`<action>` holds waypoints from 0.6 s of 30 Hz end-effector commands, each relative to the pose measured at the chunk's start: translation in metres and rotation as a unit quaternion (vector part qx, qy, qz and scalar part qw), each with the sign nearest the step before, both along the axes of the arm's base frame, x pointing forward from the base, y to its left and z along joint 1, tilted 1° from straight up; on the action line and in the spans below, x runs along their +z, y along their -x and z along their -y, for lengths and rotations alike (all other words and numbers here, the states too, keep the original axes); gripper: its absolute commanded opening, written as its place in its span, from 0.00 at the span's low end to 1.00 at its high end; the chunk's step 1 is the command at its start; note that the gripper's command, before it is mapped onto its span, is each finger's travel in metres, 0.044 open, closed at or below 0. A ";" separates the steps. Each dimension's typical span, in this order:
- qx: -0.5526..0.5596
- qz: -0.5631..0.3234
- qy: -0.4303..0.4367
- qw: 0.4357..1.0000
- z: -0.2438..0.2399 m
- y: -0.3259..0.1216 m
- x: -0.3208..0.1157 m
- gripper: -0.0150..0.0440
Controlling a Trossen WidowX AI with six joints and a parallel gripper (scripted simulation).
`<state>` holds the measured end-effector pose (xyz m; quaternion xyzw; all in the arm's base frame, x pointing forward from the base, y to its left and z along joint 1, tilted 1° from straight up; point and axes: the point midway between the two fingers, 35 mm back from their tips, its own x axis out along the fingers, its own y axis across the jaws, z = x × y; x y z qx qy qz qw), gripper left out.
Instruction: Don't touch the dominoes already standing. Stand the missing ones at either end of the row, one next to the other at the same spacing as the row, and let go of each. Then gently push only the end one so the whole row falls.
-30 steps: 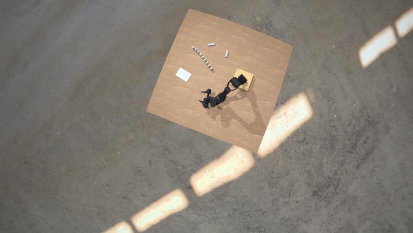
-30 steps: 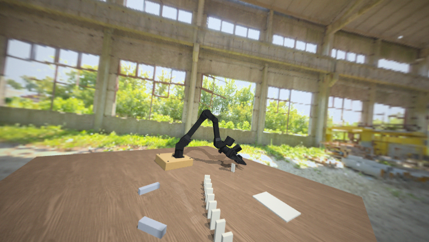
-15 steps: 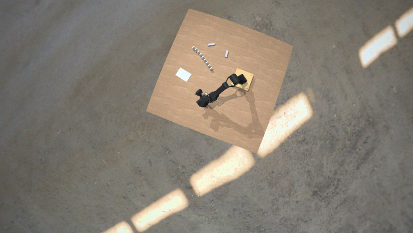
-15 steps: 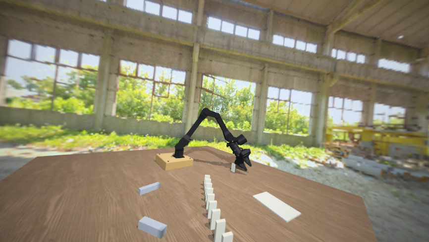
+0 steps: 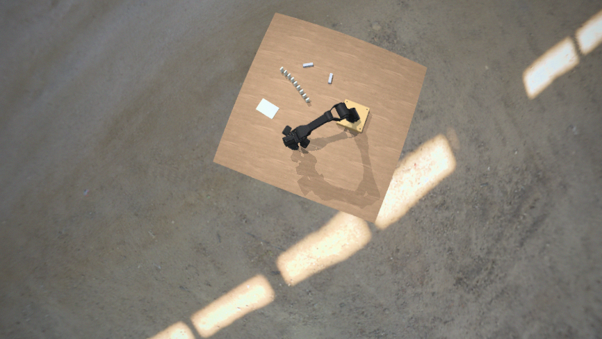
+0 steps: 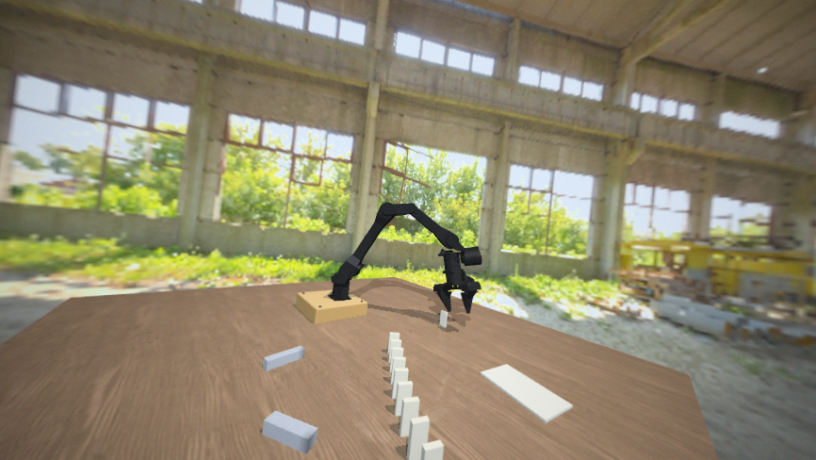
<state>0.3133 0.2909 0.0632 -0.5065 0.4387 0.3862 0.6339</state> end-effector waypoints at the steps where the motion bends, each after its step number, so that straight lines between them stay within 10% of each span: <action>1: 0.056 -0.138 0.016 0.989 0.030 0.032 0.048 1.00; 18: 0.056 -0.138 0.016 0.989 0.027 0.029 0.003 1.00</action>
